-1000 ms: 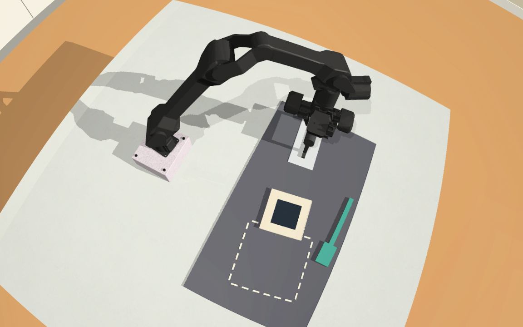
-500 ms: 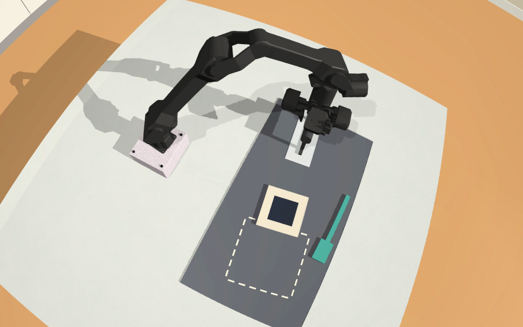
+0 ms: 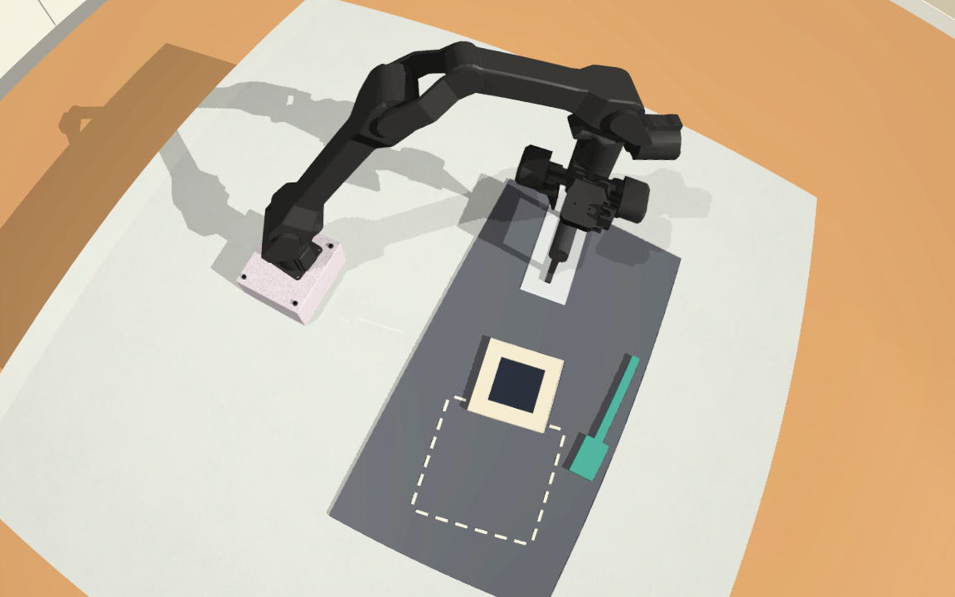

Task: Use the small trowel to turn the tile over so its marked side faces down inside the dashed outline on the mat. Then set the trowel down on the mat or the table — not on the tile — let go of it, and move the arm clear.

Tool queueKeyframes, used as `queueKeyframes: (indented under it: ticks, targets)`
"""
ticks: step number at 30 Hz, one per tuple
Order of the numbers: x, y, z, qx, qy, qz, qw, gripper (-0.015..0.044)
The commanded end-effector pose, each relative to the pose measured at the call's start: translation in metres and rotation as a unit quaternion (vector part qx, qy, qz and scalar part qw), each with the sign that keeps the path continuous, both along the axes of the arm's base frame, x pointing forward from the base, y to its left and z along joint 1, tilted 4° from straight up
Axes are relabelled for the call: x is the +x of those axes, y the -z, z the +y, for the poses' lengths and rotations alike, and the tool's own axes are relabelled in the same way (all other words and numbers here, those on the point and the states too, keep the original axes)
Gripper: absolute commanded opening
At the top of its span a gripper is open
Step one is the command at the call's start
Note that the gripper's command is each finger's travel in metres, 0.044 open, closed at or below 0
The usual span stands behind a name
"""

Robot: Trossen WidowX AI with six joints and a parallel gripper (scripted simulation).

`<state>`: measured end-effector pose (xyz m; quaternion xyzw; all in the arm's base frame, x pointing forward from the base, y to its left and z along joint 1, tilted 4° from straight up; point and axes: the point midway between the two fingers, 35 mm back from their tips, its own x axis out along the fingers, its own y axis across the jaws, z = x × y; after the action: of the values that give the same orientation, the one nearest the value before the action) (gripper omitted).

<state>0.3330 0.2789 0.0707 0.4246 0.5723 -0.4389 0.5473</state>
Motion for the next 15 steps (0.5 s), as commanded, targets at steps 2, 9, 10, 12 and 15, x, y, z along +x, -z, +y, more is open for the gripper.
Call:
queueKeyframes:
  ticks: [2, 9, 10, 12, 15]
  targets:
    - [0.000, -0.006, -0.001, -0.001, -0.003, 0.000, 1.000, 0.0270]
    - [0.000, -0.017, 0.000, 0.001, -0.003, -0.002, 1.000, 0.0300]
    - [0.000, -0.017, 0.000, 0.002, -0.011, -0.004, 1.000, 0.0300]
    - [0.001, -0.015, 0.001, 0.003, -0.042, -0.013, 0.999, 0.0300]
    - [0.001, -0.013, 0.002, 0.005, -0.092, -0.026, 0.995, 0.0300]
